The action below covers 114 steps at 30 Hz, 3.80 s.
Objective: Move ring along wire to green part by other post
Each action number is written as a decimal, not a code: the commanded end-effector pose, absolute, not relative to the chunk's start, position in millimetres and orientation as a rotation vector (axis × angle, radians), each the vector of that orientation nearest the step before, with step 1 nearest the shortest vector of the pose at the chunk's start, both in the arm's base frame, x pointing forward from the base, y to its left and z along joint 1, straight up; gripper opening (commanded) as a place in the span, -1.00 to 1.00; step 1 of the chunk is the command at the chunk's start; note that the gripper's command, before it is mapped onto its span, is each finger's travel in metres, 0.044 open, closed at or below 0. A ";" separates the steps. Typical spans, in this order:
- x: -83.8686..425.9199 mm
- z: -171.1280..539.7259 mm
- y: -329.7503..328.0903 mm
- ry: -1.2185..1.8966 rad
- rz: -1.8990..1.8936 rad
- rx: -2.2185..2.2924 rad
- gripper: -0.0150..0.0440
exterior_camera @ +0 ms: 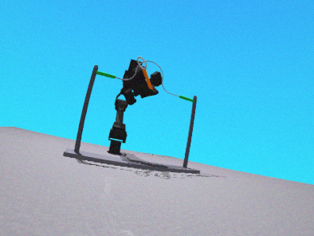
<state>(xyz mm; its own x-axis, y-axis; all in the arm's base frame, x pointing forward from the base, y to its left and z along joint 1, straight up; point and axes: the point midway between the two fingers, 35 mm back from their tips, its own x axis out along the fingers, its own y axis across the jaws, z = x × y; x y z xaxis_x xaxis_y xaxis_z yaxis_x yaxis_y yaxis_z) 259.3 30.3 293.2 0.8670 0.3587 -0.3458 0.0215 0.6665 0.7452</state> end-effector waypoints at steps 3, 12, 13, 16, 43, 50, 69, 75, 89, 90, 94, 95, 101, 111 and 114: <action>259.3 289.2 25.1 0.513 0.158 0.705 -1.00; 258.8 283.9 17.7 0.530 0.104 0.542 -1.00; 258.7 283.4 16.8 0.532 0.098 0.524 -1.00; 258.5 281.9 14.2 0.537 0.080 0.470 -1.00; 256.4 276.2 -12.5 0.565 -0.076 -0.022 -1.00; 255.8 277.0 -19.6 0.568 -0.115 -0.150 -1.00; 254.3 283.8 -37.8 0.568 -0.217 -0.498 -1.00; 253.8 287.3 -42.9 0.566 -0.248 -0.609 -1.00; 252.8 297.4 -53.1 0.558 -0.319 -0.867 -1.00; 252.8 298.3 -53.7 0.557 -0.324 -0.885 -1.00; 252.5 301.6 -56.0 0.553 -0.344 -0.958 -1.00; 252.5 302.5 -56.5 0.552 -0.349 -0.976 -1.00; 252.2 307.7 -59.3 0.547 -0.377 -1.084 -1.00; 251.8 315.2 -62.1 0.536 -0.419 -1.246 -1.00; 251.8 316.4 -62.5 0.534 -0.428 -1.285 -1.00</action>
<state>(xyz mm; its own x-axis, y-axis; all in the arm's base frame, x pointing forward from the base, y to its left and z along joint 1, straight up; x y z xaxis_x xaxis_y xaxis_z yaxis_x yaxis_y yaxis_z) 253.0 -61.1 315.0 0.8082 -0.5666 -0.1604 0.0085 0.2836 -0.9589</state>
